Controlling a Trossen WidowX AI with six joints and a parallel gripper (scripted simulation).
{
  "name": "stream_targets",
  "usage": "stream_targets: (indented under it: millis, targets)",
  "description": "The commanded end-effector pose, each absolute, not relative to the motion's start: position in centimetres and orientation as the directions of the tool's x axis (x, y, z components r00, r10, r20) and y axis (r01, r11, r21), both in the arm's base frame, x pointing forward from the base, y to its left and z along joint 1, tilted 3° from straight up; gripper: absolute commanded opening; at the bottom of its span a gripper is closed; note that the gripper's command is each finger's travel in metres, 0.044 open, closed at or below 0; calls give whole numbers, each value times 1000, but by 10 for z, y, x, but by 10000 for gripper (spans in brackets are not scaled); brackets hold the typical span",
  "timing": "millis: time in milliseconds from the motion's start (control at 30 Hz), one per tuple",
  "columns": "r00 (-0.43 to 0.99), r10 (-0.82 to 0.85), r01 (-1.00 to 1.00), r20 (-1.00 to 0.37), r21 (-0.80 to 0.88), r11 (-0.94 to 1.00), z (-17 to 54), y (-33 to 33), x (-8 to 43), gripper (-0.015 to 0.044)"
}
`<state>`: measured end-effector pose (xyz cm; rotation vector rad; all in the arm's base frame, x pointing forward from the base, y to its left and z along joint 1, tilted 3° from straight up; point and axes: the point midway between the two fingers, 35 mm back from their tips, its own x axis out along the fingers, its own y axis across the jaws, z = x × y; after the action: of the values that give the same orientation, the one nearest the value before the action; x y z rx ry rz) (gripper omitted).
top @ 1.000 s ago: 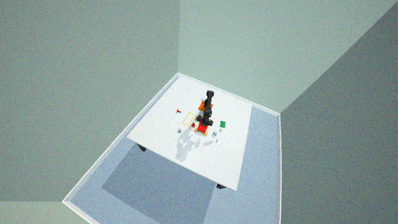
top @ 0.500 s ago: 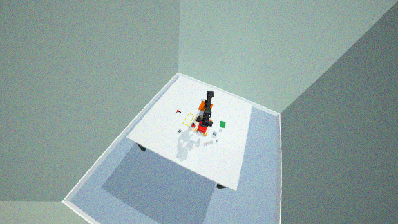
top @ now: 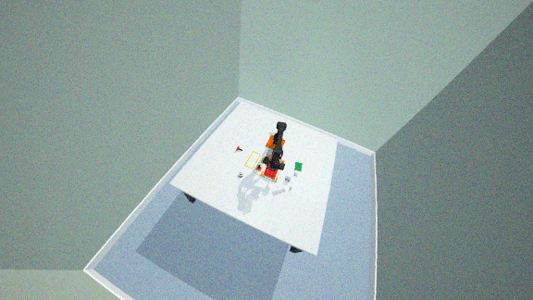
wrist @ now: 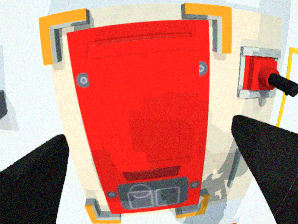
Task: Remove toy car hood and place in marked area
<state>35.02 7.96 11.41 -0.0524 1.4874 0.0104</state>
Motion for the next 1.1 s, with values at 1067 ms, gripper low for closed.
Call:
stream_targets:
  millis: [1067]
  targets:
    - [70,-35,-43,-997,-38,998,84,78,348,440]
